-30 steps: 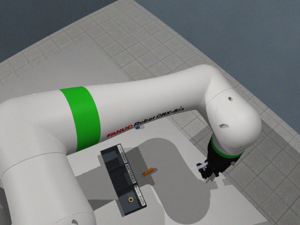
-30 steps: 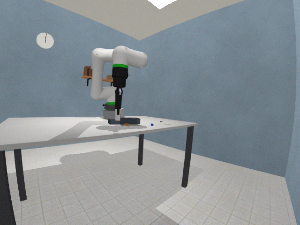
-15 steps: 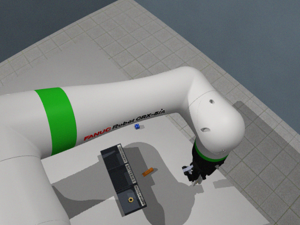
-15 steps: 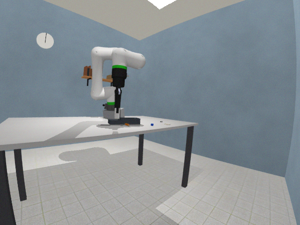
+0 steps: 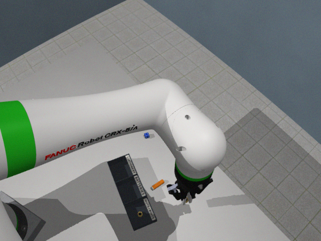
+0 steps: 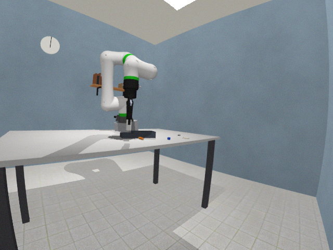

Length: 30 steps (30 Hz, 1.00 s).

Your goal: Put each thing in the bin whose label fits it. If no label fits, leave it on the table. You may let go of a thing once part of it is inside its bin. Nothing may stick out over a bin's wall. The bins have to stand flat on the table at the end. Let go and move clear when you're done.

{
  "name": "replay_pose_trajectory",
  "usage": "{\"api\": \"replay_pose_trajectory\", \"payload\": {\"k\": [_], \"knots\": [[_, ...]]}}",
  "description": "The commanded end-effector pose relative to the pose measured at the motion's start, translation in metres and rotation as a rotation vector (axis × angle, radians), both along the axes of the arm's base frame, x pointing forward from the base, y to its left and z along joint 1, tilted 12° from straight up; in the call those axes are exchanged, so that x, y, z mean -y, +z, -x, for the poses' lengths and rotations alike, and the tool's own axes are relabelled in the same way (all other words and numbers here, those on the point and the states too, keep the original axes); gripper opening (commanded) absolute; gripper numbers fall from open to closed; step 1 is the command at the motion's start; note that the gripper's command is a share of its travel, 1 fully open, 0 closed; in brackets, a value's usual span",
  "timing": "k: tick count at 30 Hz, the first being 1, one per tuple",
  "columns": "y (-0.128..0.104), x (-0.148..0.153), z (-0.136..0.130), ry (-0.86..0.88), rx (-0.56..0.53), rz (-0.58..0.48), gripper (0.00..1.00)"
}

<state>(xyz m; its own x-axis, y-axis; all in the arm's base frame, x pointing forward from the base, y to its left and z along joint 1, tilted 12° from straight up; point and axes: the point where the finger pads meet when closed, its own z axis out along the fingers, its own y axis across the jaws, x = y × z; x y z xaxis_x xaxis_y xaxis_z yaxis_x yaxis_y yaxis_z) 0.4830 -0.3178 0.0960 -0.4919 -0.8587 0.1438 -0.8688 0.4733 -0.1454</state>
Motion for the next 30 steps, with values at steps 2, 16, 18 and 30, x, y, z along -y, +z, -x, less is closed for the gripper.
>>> {"api": "replay_pose_trajectory", "payload": {"k": [2, 16, 18, 30], "knots": [[-0.004, -0.016, 0.026, 0.0, 0.003, 0.003, 0.16], [-0.014, -0.051, 0.082, 0.134, -0.024, 0.011, 0.16], [-0.016, -0.057, 0.092, 0.134, -0.024, 0.011, 0.16], [-0.024, -0.084, 0.137, 0.134, -0.024, 0.011, 0.16]]}}
